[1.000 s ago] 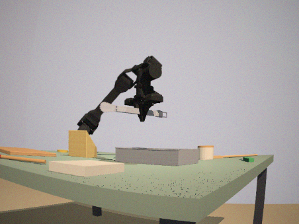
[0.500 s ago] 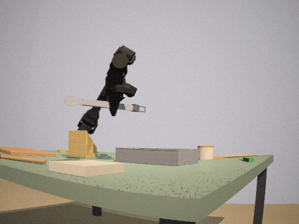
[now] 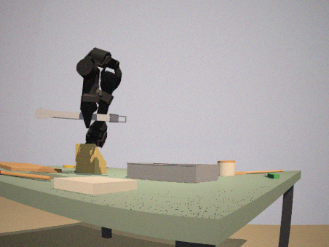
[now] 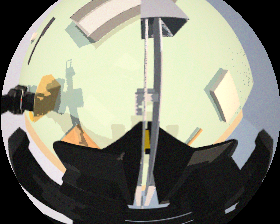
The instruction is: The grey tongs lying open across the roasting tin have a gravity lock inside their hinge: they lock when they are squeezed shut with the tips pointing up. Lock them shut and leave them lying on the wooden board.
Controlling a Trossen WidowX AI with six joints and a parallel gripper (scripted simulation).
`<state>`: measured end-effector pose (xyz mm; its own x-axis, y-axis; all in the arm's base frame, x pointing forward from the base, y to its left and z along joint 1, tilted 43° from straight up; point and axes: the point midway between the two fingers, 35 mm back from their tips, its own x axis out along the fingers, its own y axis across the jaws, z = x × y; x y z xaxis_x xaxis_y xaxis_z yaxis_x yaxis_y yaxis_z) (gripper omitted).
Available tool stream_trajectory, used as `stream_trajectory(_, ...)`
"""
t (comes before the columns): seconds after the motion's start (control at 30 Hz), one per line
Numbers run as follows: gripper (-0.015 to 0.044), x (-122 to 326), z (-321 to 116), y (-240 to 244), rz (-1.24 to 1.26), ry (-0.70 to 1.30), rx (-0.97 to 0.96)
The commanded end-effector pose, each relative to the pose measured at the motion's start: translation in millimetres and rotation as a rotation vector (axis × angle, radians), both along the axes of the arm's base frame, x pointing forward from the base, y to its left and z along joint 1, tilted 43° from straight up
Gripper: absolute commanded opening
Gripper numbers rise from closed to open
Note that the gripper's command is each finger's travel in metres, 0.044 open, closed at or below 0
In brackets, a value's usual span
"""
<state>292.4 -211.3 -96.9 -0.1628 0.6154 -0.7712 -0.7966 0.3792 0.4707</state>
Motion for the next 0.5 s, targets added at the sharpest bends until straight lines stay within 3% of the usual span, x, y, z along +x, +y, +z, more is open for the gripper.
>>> stream_trajectory(0.0, -0.0150, -17, -13, -19, -0.025, 0.015, -0.008)
stream_trajectory(0.23, -0.0150, -54, -39, -42, -0.072, 0.064, 0.003)
stream_trajectory(0.47, -0.0150, -65, -39, -49, -0.092, 0.075, -0.006)
